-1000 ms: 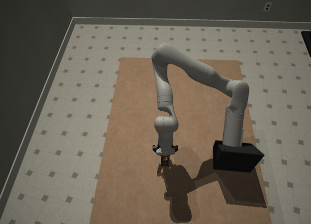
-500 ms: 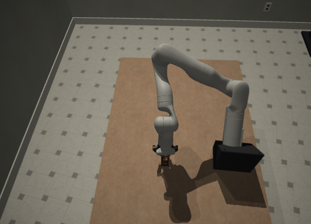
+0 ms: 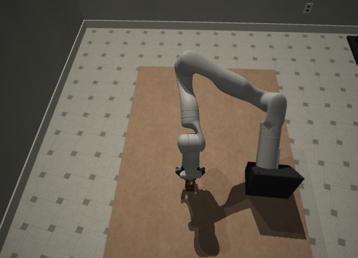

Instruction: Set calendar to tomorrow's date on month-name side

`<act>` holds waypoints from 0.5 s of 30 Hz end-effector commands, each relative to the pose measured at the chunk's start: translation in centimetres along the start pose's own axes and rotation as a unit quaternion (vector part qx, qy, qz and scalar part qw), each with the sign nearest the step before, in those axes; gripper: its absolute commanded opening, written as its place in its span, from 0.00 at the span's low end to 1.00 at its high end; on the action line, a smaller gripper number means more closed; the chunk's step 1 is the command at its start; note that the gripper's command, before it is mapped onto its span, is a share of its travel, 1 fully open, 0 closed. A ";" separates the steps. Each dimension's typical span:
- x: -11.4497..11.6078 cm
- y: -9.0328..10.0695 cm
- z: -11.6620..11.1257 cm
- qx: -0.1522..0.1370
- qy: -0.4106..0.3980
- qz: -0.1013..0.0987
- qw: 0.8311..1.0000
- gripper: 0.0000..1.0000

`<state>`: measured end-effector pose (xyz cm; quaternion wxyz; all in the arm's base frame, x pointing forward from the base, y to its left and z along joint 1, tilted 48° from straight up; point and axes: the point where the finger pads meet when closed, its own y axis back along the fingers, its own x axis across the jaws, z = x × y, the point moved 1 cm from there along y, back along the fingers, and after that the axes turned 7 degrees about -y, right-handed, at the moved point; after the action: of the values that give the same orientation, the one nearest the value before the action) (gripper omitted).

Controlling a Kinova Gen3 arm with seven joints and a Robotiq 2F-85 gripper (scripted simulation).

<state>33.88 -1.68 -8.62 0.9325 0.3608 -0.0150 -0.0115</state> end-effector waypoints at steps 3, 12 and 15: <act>0.0 0.1 0.0 0.001 0.000 0.001 1.000 0.38; 0.0 0.1 0.0 0.001 0.000 0.001 1.000 0.46; 0.0 0.1 0.0 0.001 0.000 0.001 1.000 0.46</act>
<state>33.88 -1.68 -8.62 0.9325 0.3607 -0.0150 -0.0115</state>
